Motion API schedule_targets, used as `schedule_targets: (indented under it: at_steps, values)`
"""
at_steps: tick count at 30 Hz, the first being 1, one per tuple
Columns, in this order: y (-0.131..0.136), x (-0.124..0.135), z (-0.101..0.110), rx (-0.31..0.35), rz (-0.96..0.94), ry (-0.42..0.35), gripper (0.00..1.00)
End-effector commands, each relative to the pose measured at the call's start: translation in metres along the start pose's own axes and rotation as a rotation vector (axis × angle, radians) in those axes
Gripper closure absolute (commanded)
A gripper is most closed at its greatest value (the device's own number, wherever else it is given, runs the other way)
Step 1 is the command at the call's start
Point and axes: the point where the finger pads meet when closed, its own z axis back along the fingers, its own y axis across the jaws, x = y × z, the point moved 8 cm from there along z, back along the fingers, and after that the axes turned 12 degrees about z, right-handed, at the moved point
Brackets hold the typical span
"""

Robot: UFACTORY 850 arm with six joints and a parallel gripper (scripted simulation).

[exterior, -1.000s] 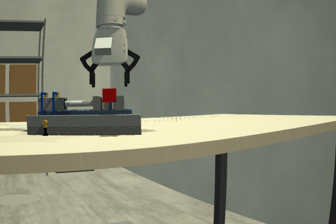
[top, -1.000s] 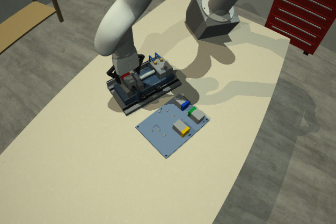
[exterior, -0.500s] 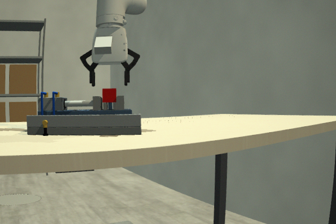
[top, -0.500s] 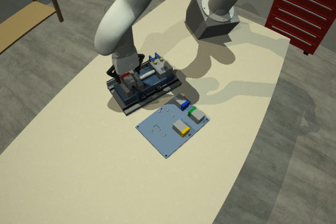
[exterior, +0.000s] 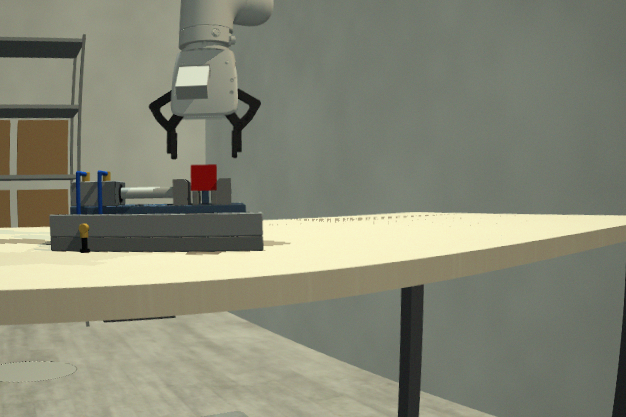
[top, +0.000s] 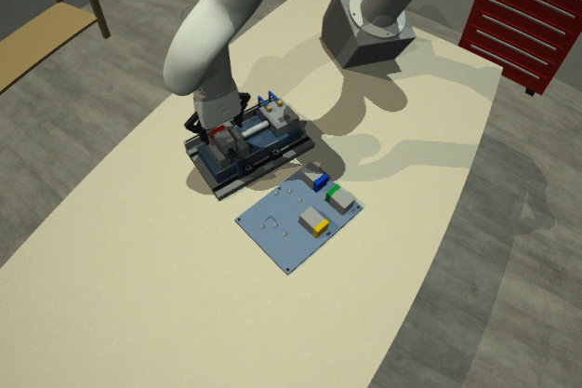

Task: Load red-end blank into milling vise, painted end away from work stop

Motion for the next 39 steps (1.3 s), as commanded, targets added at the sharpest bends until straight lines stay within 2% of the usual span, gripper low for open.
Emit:
schedule_targets:
  at_steps: [1,25,35,39]
  values:
    - [-0.001,0.000,0.002,-0.002,0.000,0.000,0.00]
    - [-0.001,0.000,0.006,-0.002,0.000,0.000,0.00]
    - [-0.001,0.000,0.066,-0.002,0.000,0.000,0.00]
    - [-0.001,0.000,0.066,-0.002,0.000,0.000,0.00]
